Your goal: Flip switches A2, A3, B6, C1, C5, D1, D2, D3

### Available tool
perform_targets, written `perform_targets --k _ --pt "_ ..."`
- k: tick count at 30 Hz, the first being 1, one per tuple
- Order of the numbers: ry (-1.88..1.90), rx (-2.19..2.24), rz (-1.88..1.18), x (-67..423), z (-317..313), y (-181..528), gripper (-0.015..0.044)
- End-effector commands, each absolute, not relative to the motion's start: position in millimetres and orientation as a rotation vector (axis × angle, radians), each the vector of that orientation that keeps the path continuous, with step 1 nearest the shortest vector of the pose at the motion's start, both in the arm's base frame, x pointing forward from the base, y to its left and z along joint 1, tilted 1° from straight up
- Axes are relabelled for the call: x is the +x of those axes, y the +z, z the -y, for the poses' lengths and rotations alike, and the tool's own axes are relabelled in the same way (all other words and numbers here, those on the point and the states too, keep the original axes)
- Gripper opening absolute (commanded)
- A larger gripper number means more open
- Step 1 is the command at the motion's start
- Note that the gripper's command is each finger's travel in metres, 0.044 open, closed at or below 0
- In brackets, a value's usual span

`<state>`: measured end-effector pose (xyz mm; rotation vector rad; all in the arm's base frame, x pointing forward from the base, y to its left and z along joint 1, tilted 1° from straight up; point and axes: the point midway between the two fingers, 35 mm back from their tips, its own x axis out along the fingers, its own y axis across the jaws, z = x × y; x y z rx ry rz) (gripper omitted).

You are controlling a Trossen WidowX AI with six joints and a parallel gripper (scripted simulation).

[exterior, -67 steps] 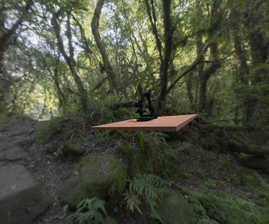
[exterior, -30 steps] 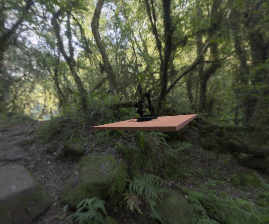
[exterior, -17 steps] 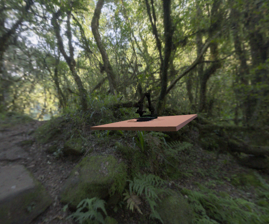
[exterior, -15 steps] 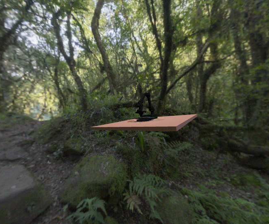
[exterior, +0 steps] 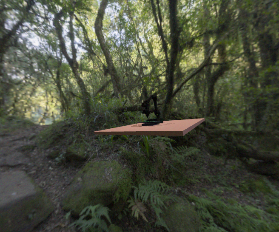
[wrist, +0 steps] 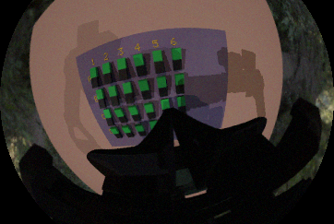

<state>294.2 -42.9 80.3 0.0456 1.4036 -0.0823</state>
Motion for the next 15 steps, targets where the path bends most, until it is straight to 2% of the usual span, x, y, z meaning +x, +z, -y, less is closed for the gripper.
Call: perform_targets --k 1,7,12,15 --pt "-0.072 0.040 -1.408 289 -2 80 0.0000" --pt "-0.068 0.044 -1.405 267 -70 75 0.0000" --pt "-0.068 0.044 -1.403 264 -77 72 0.0000" --pt "-0.068 0.043 -1.381 268 -77 42 0.0000"
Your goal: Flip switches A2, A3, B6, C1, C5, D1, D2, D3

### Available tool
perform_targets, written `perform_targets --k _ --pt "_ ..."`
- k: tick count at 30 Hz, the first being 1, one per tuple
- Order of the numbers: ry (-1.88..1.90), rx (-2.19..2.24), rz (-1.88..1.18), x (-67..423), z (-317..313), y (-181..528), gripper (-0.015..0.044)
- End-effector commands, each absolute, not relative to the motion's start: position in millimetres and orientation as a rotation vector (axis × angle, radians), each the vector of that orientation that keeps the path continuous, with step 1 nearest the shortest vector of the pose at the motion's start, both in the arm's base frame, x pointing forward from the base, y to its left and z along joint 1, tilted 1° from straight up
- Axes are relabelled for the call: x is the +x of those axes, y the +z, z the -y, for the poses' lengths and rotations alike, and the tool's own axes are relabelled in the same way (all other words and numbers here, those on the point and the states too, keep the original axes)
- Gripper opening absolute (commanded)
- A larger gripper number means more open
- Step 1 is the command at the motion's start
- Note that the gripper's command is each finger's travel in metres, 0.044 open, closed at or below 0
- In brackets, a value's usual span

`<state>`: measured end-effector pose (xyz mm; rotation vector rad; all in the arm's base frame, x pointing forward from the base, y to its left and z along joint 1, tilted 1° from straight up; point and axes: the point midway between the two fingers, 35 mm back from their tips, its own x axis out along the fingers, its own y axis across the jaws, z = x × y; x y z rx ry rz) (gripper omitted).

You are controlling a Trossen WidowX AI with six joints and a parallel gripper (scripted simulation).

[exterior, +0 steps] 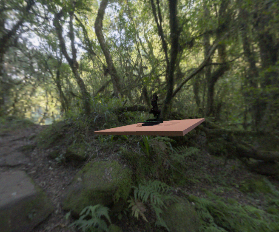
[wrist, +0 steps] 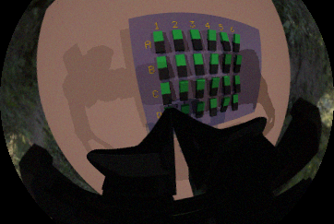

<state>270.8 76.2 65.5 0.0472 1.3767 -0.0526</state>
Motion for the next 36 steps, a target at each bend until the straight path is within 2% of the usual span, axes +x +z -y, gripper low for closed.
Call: perform_targets --k 1,36 --pt "-0.068 0.043 -1.379 268 -76 40 0.0000" --pt "-0.068 0.043 -1.378 272 -76 16 0.0000"
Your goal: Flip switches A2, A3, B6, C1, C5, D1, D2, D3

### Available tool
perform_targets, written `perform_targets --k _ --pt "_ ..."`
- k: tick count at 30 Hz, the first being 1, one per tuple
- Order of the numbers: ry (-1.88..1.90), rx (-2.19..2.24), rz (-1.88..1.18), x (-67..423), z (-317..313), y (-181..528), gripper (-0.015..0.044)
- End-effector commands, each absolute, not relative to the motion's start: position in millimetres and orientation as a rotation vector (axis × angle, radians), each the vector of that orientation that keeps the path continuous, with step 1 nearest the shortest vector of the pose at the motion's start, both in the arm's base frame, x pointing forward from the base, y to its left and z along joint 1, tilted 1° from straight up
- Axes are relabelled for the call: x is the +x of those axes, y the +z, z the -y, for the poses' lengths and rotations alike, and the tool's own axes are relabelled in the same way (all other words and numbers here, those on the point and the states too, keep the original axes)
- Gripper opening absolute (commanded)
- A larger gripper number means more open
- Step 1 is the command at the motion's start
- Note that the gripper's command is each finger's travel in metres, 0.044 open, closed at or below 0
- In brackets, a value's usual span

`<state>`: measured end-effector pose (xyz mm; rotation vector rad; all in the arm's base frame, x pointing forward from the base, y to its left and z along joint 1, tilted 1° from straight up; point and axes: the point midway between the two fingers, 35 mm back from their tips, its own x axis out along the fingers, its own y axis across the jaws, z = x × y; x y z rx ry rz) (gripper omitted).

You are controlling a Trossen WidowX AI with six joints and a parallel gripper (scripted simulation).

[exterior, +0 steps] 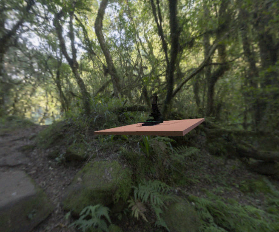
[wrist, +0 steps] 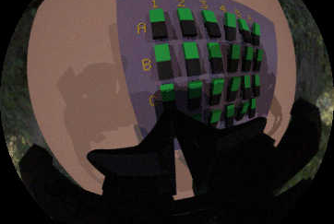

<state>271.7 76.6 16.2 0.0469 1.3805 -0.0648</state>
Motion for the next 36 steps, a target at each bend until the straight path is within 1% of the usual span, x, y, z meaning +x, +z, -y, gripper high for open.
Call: perform_targets --k 1,36 --pt "-0.068 0.043 -1.378 272.0 -75.8 15.8 0.0000" --pt "-0.068 0.043 -1.378 272.6 -75.7 12.1 0.0000"
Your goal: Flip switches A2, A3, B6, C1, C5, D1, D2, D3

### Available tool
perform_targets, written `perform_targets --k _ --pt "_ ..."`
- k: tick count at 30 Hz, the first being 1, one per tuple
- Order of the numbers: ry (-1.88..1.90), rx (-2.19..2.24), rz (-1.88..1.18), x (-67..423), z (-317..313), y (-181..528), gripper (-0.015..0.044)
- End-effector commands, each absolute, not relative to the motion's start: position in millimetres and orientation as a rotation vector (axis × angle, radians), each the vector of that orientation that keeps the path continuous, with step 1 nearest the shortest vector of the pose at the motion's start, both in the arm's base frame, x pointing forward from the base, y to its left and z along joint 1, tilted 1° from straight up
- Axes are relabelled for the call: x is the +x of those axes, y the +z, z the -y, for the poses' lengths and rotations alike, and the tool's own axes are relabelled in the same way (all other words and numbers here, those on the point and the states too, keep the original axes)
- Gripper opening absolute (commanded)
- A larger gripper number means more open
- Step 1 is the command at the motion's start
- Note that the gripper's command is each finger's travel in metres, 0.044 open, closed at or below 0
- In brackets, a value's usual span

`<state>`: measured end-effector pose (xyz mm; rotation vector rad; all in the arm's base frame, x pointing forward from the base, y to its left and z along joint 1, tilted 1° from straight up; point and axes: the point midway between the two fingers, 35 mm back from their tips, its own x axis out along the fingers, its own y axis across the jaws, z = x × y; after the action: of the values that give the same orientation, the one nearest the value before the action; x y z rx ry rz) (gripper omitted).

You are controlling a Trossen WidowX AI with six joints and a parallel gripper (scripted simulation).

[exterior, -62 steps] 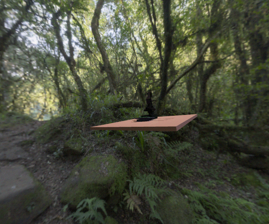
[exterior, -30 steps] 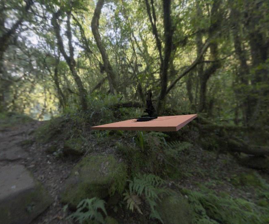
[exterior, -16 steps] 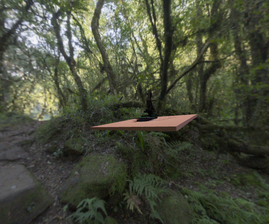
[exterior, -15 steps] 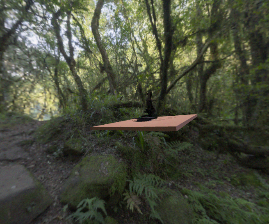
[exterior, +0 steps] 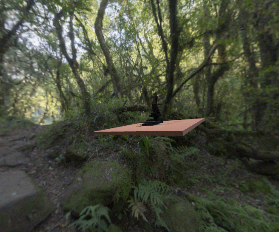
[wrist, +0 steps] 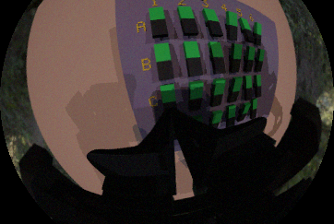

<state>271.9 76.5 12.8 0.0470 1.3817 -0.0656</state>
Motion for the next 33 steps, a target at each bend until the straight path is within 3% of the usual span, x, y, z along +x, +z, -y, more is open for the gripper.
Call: perform_targets --k 1,17,23,28,33 --pt "-0.068 0.043 -1.378 273 -76 12 0.0000" --pt "-0.068 0.043 -1.378 273 -76 10 0.0000" --pt "-0.067 0.044 -1.404 264 -77 72 0.0000" --pt "-0.068 0.044 -1.405 263 -77 74 0.0000" --pt "-0.070 0.042 -1.408 266 -36 75 0.0000"
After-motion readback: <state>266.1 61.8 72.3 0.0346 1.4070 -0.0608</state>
